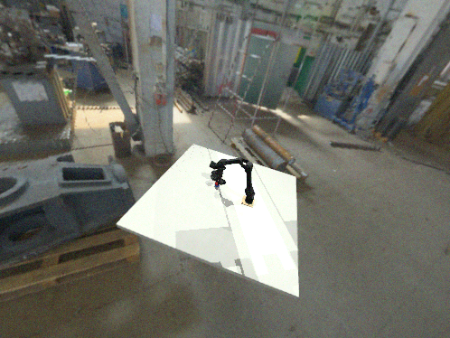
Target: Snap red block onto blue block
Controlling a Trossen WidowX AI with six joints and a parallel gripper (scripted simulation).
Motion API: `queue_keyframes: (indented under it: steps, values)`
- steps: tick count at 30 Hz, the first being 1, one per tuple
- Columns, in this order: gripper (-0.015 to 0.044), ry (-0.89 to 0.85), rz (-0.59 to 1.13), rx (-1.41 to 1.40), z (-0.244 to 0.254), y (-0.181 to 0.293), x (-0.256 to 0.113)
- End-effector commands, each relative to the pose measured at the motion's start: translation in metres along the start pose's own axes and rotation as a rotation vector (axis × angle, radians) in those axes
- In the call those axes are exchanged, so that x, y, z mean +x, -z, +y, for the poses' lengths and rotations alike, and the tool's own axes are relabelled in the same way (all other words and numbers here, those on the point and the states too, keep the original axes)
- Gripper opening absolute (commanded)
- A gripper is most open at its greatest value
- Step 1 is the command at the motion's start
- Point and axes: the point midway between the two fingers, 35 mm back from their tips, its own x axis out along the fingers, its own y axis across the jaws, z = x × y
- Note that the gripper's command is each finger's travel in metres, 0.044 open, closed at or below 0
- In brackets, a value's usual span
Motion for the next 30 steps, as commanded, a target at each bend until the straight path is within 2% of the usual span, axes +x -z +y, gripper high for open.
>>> queue_keyframes:
  steps: [1, 7, 8, 15, 23, 30]
  values:
    - [0.0053, 0.0, 0.0, 0.0, 0.0, 0.0, 0.0]
    - [0.021, 0.0, 0.0, 0.0, 0.0, 0.0, 0.0]
    - [0.022, 0.0, 0.0, 0.0, 0.0, 0.0, 0.0]
    - [0.022, 0.0, 0.0, 0.0, 0.0, 0.0, -0.003]
    - [0.022, 0.002, 0.003, -0.003, 0.0, -0.001, -0.099]
    - [0.022, 0.002, 0.003, -0.003, -0.003, -0.003, -0.102]
